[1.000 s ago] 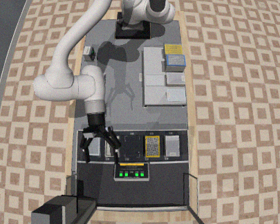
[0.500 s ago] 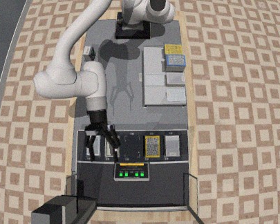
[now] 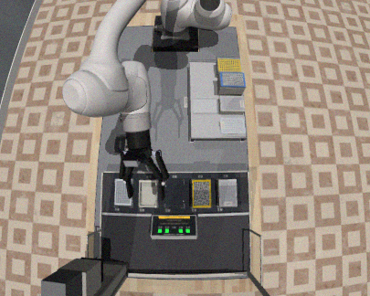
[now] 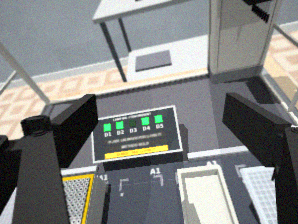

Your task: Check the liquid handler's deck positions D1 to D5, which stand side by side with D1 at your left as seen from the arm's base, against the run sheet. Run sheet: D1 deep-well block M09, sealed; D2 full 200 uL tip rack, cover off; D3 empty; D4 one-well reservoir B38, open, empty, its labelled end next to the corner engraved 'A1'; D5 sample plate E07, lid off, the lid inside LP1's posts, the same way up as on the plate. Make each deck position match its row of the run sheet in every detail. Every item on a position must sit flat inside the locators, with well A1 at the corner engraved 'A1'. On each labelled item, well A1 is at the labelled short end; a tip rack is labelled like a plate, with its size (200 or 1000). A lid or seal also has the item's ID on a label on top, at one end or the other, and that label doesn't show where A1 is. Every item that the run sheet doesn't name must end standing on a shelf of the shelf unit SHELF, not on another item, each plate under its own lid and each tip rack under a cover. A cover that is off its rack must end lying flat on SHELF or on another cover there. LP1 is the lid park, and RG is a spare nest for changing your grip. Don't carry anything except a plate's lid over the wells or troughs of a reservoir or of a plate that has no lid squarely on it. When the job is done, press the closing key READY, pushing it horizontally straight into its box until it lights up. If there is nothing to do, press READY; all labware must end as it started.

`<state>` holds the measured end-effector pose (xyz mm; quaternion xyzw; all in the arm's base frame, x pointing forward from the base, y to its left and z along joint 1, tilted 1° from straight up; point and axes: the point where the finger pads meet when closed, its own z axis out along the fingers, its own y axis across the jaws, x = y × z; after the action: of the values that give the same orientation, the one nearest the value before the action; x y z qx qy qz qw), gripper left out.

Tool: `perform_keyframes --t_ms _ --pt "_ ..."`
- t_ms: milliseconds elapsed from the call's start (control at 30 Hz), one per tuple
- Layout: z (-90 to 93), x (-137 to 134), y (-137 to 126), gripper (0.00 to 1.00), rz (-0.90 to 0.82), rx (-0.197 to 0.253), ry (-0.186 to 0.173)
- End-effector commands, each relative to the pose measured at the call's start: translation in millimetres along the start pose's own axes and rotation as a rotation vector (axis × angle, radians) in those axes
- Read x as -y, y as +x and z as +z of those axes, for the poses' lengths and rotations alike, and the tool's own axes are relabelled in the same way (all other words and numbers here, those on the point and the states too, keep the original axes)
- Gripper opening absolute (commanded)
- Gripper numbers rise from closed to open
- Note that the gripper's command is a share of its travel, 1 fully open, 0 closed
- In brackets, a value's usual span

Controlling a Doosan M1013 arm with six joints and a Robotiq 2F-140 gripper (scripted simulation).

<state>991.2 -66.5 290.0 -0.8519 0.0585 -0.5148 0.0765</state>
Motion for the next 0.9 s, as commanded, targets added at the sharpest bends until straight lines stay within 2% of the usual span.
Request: perform_keyframes --t_ms 0,233,300,367,400,633,767,867 --pt "-19.0 15 -11 0.79 -0.011 0.187 0.010" --pt "-44.1 30 -31 0.79 -0.028 0.325 -0.019" --pt "-48.5 33 -40 0.79 -0.032 0.346 -0.025" --pt "-48.5 33 -40 0.79 -0.032 0.346 -0.025" --pt "-52.0 35 -43 0.79 -0.035 0.367 -0.029" --pt "-77.3 50 -62 0.79 -0.051 0.433 -0.035" --pt "-91.7 58 -73 0.79 -0.060 0.495 -0.037" --pt "-102.5 65 -81 0.79 -0.066 0.557 -0.044"
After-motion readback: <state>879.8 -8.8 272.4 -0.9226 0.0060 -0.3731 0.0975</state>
